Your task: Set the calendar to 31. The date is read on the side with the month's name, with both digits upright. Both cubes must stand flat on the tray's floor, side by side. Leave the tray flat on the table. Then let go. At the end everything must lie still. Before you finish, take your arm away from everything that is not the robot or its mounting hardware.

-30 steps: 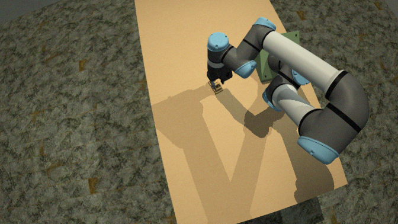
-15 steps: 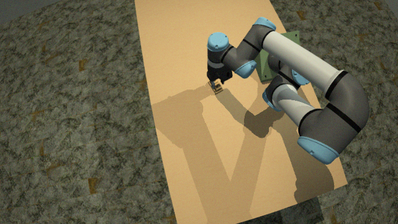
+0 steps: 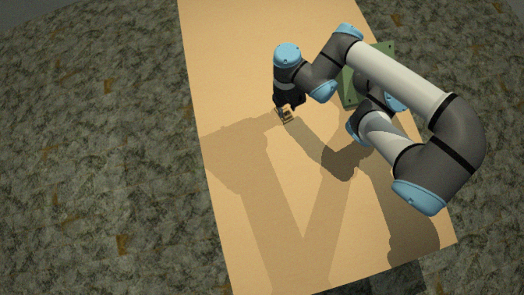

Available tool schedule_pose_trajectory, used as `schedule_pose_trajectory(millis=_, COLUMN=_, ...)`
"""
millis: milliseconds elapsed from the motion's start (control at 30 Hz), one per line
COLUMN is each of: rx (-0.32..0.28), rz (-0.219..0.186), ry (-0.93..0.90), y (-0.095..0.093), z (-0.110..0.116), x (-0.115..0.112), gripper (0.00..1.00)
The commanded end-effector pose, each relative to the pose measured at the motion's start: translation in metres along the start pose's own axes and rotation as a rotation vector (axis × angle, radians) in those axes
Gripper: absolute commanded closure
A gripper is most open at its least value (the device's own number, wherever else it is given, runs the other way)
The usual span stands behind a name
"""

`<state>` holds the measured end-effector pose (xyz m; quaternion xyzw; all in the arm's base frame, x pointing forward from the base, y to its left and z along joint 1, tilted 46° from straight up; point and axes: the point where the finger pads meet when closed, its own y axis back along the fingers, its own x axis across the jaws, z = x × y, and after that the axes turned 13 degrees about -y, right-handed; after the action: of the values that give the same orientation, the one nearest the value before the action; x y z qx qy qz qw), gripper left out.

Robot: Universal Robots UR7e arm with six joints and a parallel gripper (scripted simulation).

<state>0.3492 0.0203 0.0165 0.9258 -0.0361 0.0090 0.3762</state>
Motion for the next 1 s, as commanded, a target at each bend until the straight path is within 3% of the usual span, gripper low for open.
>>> schedule_pose_trajectory(millis=0, rx=0.005, rz=-0.003, ry=-0.002, y=-0.007, z=-0.001, x=-0.002, gripper=0.1)
schedule_pose_trajectory(millis=567, rx=0.005, rz=-0.003, ry=-0.002, y=-0.03, z=-0.001, x=-0.002, gripper=0.1)
schedule_pose_trajectory(millis=967, rx=0.002, rz=-0.001, ry=-0.001, y=-0.03, z=-0.001, x=-0.001, gripper=0.1)
